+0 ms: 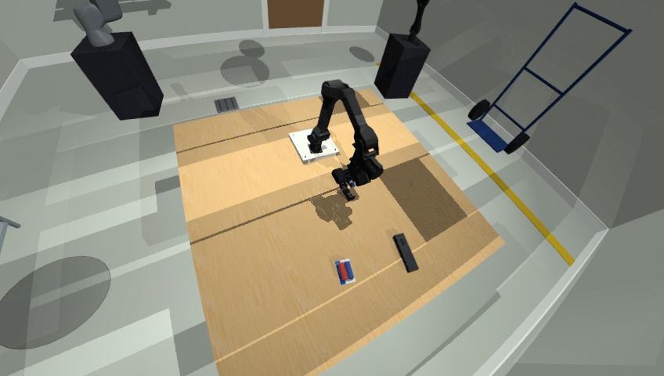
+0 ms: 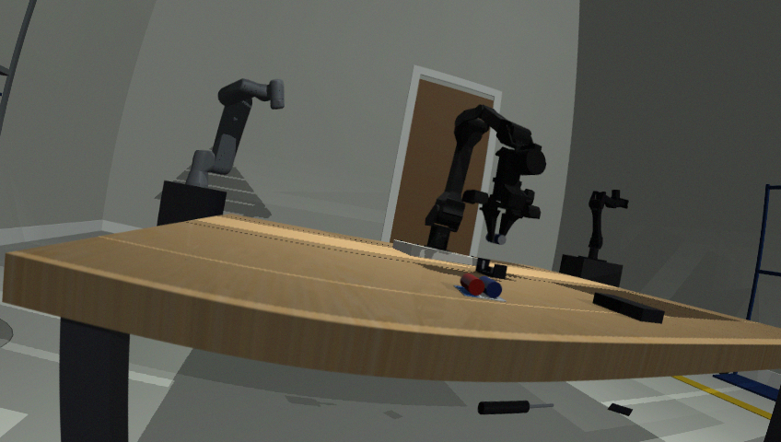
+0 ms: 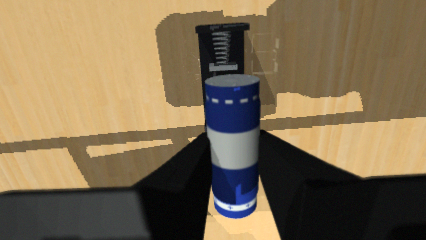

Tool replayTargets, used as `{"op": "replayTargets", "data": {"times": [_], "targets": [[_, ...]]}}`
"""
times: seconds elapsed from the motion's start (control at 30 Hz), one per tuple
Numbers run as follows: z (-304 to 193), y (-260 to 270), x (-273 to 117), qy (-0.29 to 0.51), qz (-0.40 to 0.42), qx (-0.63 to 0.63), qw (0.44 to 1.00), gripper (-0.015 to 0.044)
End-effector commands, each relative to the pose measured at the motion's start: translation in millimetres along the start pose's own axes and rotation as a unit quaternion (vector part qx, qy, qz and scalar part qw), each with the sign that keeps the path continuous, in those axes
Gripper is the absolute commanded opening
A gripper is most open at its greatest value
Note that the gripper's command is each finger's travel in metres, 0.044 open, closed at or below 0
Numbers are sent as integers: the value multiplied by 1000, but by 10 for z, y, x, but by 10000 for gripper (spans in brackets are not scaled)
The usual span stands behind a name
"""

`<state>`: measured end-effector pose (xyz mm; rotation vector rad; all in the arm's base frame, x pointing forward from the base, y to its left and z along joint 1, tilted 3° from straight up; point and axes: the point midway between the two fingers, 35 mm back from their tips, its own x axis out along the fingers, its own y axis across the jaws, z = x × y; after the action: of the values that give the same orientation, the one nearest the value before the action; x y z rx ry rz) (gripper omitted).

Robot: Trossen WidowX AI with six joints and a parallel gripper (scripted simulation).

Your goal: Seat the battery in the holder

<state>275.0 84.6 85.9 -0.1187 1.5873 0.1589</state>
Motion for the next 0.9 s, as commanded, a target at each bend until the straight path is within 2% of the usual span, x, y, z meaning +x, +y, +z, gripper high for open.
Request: {"op": "replayTargets", "data": {"times": [0.0,0.37,0.87], "targets": [[-9,12,113,33,1,2,999,72],[-55,14,370,115,-1,-1,993,72],[-30,17,421,152,-4,-3,988,72]]}}
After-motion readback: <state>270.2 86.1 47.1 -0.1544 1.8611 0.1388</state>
